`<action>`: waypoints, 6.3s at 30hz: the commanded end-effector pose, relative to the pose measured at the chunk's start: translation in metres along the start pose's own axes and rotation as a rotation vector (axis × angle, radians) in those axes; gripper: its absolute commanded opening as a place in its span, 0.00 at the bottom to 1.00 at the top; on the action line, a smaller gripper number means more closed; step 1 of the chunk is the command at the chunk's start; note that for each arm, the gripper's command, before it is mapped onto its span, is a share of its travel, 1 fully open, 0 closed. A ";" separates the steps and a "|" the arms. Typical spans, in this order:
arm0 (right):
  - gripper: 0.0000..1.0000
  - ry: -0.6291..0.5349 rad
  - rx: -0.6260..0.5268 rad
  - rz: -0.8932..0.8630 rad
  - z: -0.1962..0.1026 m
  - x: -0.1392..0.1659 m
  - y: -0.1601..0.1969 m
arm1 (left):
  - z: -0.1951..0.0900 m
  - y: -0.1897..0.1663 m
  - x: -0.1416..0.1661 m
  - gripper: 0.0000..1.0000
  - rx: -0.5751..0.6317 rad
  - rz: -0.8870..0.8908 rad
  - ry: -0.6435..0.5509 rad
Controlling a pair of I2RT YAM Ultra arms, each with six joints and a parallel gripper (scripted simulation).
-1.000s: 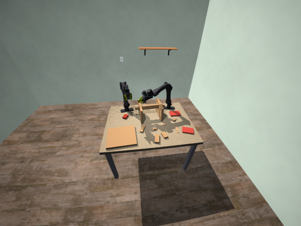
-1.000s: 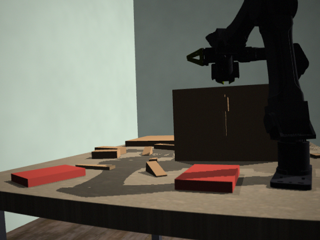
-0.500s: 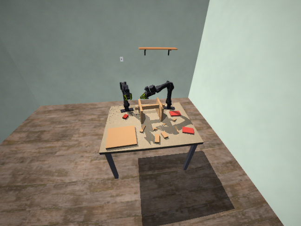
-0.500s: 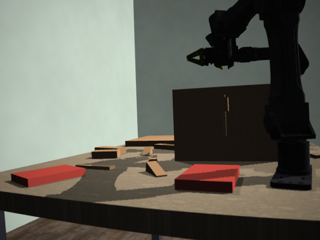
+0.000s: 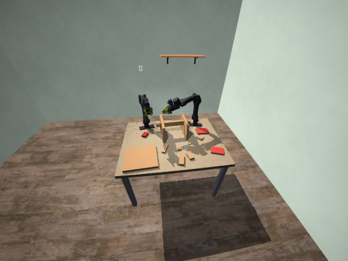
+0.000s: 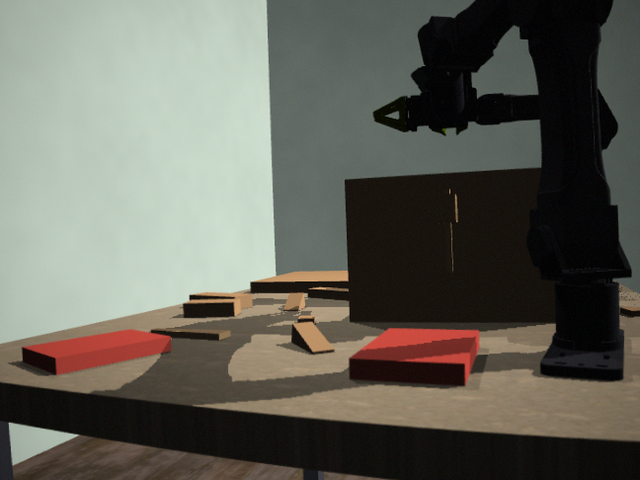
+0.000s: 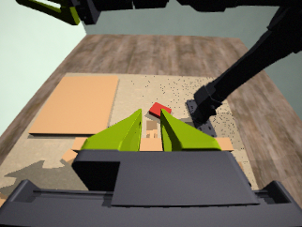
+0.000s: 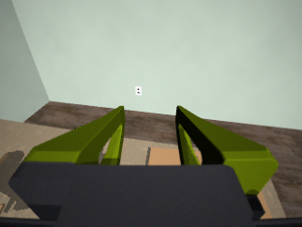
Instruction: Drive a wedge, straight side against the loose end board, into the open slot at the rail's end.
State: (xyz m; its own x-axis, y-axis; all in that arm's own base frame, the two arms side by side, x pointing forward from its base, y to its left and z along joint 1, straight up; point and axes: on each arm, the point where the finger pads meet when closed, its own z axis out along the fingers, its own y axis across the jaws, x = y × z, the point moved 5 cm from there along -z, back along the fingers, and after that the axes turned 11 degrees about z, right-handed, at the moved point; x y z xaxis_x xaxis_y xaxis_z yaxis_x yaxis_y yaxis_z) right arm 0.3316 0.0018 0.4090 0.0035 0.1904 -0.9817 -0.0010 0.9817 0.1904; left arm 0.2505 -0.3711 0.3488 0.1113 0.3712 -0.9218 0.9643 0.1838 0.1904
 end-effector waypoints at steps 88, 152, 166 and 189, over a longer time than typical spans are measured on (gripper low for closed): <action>0.43 -0.038 0.000 0.005 -0.008 -0.014 0.000 | -0.311 0.159 0.072 0.22 -1.223 -0.198 -0.074; 0.00 0.793 0.172 0.249 -0.062 0.121 0.092 | -0.349 0.155 0.066 0.22 -1.353 -0.187 -0.101; 0.00 0.968 0.286 0.150 -0.112 0.142 0.108 | -0.349 0.155 0.066 0.22 -1.353 -0.187 -0.101; 0.00 1.011 0.316 0.071 -0.138 0.156 0.105 | -0.349 0.155 0.066 0.22 -1.353 -0.187 -0.101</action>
State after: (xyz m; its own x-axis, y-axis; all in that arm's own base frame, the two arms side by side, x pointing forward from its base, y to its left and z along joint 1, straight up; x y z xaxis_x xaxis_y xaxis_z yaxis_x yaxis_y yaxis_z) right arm 0.1950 0.1391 0.2784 -0.8300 0.2991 -0.4707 0.2888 0.9526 0.0960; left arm 0.3311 0.0017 0.4086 0.0045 0.1909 -0.9816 -0.0013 0.9816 0.1909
